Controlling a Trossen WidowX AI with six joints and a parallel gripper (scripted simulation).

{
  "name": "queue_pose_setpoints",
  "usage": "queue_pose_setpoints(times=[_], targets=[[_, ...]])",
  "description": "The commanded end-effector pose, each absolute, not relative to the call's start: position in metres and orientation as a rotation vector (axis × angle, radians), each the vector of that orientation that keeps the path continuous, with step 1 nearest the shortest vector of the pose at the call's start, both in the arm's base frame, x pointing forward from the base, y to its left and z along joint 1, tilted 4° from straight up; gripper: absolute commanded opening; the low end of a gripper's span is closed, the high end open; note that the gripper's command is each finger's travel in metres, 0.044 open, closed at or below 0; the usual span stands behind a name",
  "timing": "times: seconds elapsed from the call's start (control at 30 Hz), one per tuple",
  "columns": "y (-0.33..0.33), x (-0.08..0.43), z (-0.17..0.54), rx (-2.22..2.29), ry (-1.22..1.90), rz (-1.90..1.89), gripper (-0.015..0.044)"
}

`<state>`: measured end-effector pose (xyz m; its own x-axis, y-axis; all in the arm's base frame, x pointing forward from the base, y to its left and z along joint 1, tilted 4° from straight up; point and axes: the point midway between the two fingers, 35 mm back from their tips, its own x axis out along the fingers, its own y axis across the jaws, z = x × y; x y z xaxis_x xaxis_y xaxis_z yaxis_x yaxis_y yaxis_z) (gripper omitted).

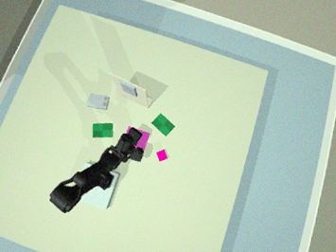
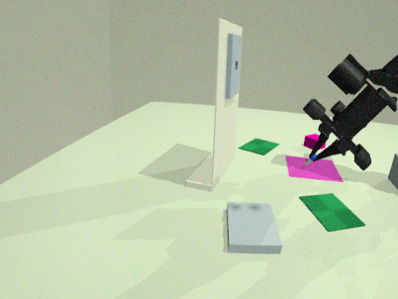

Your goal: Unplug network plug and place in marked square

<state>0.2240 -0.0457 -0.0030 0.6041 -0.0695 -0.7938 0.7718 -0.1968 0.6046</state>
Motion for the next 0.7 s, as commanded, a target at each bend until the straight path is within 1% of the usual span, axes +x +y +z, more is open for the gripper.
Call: queue_pose_setpoints(times=[0.0,0.63,0.67], targets=[[-0.0456,0.2237,-0.0053,1.596,0.603,-0.858,0.0000],[-0.0448,0.2272,-0.0064,1.598,0.600,-0.849,0.0000],[-0.0448,0.2272,-0.0064,1.598,0.600,-0.849,0.0026]])
